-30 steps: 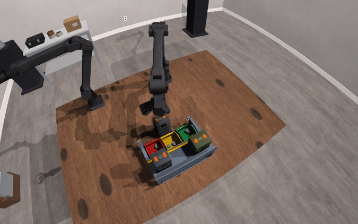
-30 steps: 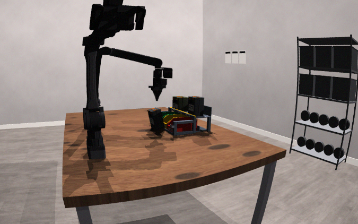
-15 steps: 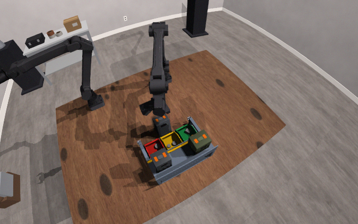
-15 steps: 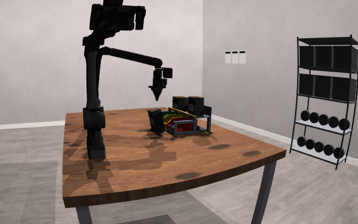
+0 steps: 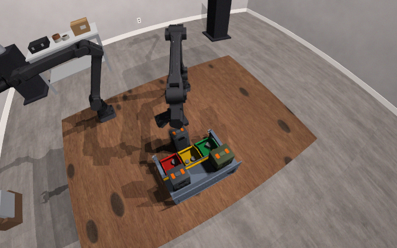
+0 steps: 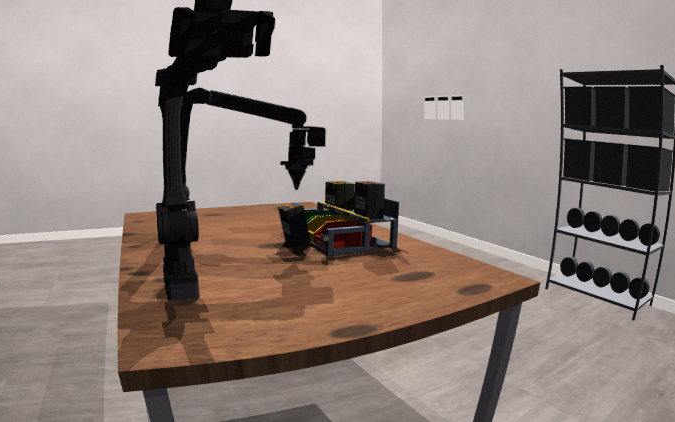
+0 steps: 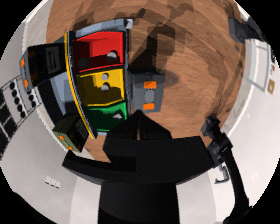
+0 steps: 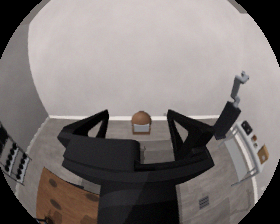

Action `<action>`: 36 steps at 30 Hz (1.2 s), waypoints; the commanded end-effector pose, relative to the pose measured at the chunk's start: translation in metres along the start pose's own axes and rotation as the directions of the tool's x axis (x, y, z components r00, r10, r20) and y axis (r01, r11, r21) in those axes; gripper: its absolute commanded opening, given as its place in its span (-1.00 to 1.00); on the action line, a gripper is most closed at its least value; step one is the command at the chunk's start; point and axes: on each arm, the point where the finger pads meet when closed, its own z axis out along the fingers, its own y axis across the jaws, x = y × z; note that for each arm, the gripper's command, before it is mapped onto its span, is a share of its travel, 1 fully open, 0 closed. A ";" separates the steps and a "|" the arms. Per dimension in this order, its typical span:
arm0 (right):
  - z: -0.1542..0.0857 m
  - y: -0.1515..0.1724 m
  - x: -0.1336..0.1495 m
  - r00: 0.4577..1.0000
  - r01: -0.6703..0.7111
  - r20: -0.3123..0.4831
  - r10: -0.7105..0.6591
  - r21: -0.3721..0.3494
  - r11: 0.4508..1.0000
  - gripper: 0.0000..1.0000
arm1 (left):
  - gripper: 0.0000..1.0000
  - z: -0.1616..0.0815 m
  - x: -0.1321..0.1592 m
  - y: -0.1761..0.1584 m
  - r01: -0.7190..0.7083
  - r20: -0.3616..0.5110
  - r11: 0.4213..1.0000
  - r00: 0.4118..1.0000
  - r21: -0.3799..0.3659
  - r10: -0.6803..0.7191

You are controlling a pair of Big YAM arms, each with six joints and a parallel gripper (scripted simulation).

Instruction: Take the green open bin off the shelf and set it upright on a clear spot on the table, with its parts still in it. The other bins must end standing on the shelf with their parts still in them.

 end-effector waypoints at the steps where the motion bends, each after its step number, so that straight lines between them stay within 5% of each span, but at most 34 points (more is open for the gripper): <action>1: -0.007 -0.005 -0.019 0.999 0.008 0.053 -0.009 0.007 1.000 1.00 | -1.00 -0.025 -0.014 0.016 -0.008 0.030 0.998 1.000 -0.056 0.010; 20: -0.007 -0.005 -0.019 0.999 0.008 0.053 -0.009 0.007 1.000 1.00 | -1.00 -0.019 0.002 0.019 -0.001 0.023 0.999 1.000 -0.046 0.002; 36: -0.007 -0.005 -0.019 0.999 0.008 0.053 -0.009 0.007 1.000 1.00 | -1.00 -0.016 0.055 0.046 -0.001 0.015 0.999 1.000 -0.041 0.002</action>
